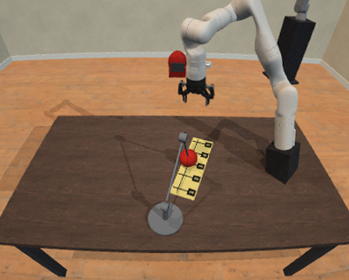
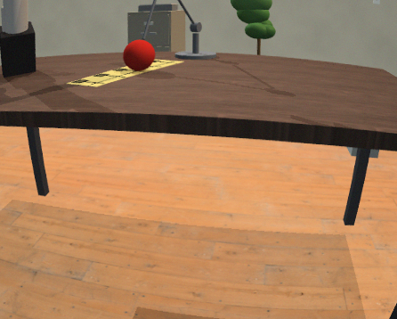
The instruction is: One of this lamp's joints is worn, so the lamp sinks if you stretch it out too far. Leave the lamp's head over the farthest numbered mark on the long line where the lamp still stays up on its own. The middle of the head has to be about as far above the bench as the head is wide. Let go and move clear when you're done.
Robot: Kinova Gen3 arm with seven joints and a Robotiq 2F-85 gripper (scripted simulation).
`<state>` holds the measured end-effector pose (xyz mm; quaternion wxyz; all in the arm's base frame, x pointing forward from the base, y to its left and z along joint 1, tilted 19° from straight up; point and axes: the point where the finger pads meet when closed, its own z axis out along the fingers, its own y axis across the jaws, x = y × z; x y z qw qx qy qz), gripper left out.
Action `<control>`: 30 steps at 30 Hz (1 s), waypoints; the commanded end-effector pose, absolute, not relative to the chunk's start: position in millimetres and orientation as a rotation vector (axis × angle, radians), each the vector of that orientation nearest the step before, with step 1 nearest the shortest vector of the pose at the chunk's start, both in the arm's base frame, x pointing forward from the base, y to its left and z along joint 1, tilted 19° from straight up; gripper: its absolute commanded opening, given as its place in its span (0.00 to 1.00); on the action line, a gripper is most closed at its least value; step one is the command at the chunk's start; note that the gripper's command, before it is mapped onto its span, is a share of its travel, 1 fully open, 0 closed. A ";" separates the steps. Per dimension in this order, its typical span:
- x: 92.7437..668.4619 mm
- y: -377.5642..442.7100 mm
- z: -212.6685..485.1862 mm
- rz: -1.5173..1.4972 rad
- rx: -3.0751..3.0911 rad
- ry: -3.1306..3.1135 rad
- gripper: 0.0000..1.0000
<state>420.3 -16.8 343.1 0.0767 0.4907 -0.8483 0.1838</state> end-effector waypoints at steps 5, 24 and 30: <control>416.1 -33.4 354.4 0.558 1.462 -2.550 1.00; 412.9 -43.7 360.3 0.453 1.589 -2.680 1.00; 413.1 -42.5 359.4 0.399 1.648 -2.746 1.00</control>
